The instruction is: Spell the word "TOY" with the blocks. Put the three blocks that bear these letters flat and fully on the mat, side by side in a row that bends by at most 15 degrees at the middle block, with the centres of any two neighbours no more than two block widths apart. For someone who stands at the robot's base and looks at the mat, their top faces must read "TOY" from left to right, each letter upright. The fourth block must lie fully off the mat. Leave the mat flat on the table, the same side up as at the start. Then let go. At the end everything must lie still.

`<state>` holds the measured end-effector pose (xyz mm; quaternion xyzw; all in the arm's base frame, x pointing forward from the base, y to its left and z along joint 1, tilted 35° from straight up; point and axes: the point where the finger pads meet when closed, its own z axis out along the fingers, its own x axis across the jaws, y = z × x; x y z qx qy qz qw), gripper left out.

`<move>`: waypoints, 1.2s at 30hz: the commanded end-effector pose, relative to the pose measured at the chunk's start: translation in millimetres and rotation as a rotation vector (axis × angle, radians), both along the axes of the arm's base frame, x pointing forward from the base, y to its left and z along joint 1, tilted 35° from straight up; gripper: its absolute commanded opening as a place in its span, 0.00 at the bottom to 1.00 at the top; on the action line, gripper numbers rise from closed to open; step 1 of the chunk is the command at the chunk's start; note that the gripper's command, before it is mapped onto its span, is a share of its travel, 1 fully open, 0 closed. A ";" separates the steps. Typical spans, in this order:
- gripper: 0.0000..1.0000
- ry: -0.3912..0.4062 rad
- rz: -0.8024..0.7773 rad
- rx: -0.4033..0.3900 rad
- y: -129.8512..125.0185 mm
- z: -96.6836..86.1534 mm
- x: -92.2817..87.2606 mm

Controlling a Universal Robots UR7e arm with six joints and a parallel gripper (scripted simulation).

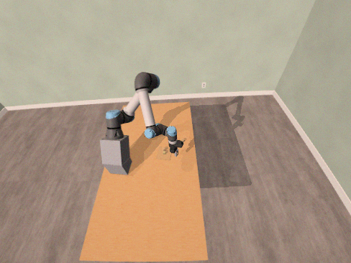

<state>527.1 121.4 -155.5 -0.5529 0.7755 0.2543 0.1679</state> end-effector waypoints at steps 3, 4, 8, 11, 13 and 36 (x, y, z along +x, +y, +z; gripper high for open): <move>0.49 -0.010 0.012 0.000 -0.3 0.6 -0.1; 0.49 -0.010 0.012 0.000 -0.3 0.6 -0.1; 0.49 -0.023 0.029 0.000 -0.1 0.8 -1.0; 0.49 -0.041 0.055 0.001 0.2 1.1 -2.3; 0.49 -0.057 0.078 0.001 0.5 1.4 -3.4; 0.49 -0.375 0.525 0.012 7.1 7.9 -30.3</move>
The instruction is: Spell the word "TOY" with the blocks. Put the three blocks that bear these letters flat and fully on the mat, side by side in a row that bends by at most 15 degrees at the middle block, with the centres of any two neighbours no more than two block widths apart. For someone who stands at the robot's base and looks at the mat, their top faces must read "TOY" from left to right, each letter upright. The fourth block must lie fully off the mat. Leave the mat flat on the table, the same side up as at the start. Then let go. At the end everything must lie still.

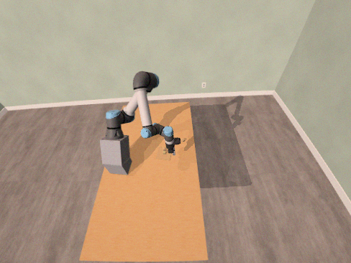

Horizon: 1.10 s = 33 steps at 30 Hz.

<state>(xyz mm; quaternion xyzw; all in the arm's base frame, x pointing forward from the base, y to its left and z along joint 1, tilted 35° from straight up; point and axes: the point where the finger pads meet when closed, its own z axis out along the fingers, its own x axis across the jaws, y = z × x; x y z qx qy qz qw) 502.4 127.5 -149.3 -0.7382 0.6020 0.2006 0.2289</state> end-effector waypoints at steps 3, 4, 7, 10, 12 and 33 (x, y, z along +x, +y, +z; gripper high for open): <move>0.49 -0.082 0.113 0.002 1.4 2.1 -7.1; 0.49 -0.105 0.146 0.003 1.9 2.6 -9.4; 0.49 -0.164 0.228 0.005 3.1 3.9 -15.4; 0.49 -0.214 0.299 0.007 4.2 4.9 -20.7; 0.49 -0.248 0.346 0.008 4.9 5.6 -24.3; 0.49 -0.580 0.814 0.019 10.0 11.3 -63.4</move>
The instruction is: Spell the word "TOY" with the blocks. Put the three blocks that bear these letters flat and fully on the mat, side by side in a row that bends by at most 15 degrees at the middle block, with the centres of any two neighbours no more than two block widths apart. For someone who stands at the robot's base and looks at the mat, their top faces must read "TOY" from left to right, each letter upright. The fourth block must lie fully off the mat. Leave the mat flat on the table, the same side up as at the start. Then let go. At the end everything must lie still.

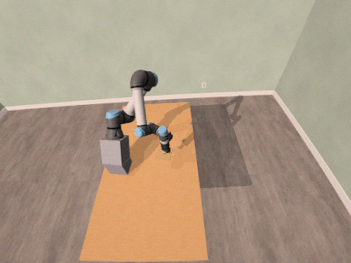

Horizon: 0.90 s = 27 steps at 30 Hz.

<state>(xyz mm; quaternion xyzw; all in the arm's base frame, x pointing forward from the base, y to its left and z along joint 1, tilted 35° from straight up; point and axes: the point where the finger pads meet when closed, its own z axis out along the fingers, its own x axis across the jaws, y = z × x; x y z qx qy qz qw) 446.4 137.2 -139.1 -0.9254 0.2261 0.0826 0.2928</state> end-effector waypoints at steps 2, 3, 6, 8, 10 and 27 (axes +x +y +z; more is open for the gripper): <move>0.49 -0.099 0.137 0.003 0.6 1.6 -11.6; 0.49 -0.099 0.137 0.003 0.6 1.6 -11.6; 0.49 -0.138 0.192 0.004 0.9 2.0 -16.5; 0.49 -0.174 0.243 0.006 1.1 2.4 -21.1; 0.49 -0.208 0.291 0.007 1.2 2.7 -25.4; 0.49 -0.361 0.506 0.012 1.2 3.7 -44.8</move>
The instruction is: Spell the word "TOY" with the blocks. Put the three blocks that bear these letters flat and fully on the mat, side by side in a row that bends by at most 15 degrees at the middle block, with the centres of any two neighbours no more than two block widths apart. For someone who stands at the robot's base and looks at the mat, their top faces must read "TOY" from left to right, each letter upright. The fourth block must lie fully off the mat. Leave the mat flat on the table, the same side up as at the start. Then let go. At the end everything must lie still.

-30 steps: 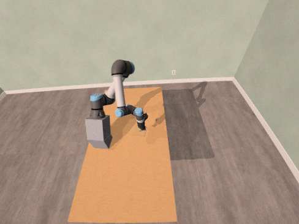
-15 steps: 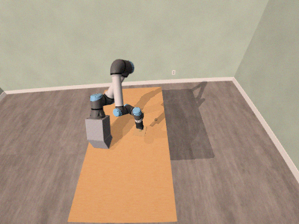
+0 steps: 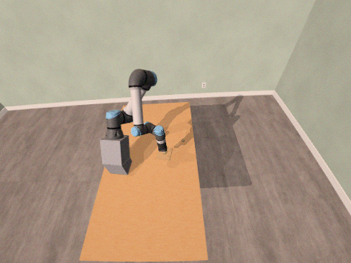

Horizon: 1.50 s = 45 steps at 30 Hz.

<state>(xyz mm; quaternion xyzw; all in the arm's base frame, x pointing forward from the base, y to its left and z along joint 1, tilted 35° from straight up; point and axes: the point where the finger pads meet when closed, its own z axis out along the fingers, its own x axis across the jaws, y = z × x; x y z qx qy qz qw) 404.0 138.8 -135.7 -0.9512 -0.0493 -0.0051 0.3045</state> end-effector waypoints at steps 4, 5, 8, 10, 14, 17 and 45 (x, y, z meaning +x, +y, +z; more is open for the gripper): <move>0.49 -0.038 0.051 0.001 -0.5 0.4 -4.2; 0.49 -0.040 0.054 0.001 -0.5 0.4 -4.5; 0.49 -0.044 0.059 0.001 -0.5 0.4 -5.0; 0.49 -0.044 0.060 0.001 -0.5 0.4 -5.0; 0.49 -0.045 0.061 0.001 -0.5 0.4 -5.1; 0.49 -0.045 0.061 0.001 -0.5 0.4 -5.1; 0.49 -0.051 0.070 0.002 25.1 -36.1 -6.6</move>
